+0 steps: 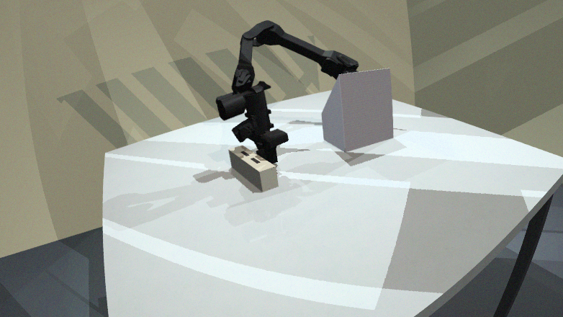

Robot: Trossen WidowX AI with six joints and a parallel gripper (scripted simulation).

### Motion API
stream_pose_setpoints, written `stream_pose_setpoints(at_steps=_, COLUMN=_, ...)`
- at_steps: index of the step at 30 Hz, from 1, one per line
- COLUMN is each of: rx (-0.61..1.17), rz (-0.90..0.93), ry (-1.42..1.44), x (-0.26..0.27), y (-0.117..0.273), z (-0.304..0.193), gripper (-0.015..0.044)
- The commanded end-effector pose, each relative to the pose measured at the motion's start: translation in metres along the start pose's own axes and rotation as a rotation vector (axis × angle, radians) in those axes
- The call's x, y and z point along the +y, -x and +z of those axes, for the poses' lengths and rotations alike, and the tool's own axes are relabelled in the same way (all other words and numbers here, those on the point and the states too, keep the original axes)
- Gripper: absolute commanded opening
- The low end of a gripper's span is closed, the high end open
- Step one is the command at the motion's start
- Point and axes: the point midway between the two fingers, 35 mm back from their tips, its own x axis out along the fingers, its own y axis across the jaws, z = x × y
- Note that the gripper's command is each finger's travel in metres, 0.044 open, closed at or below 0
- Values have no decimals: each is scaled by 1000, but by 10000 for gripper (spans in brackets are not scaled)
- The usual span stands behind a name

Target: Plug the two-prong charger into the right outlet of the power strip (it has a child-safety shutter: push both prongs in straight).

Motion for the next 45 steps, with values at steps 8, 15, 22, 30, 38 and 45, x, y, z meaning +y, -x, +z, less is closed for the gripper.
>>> stream_pose_setpoints(at_steps=8, rx=-1, rz=-3, ry=-6, x=-1, y=1, z=1, gripper=0)
stream_pose_setpoints(at_steps=15, rx=-1, rz=-3, ry=-6, x=-1, y=1, z=3, gripper=0)
stream_pose_setpoints(at_steps=22, rx=-1, rz=-3, ry=-6, x=-1, y=1, z=3, gripper=0)
stream_pose_setpoints(at_steps=30, rx=-2, rz=-3, ry=-6, x=-1, y=1, z=5, gripper=0)
stream_pose_setpoints(at_steps=38, rx=-2, rz=-3, ry=-6, x=-1, y=1, z=7, gripper=0)
stream_pose_setpoints(at_steps=45, rx=-2, rz=-3, ry=-6, x=-1, y=2, z=9, gripper=0)
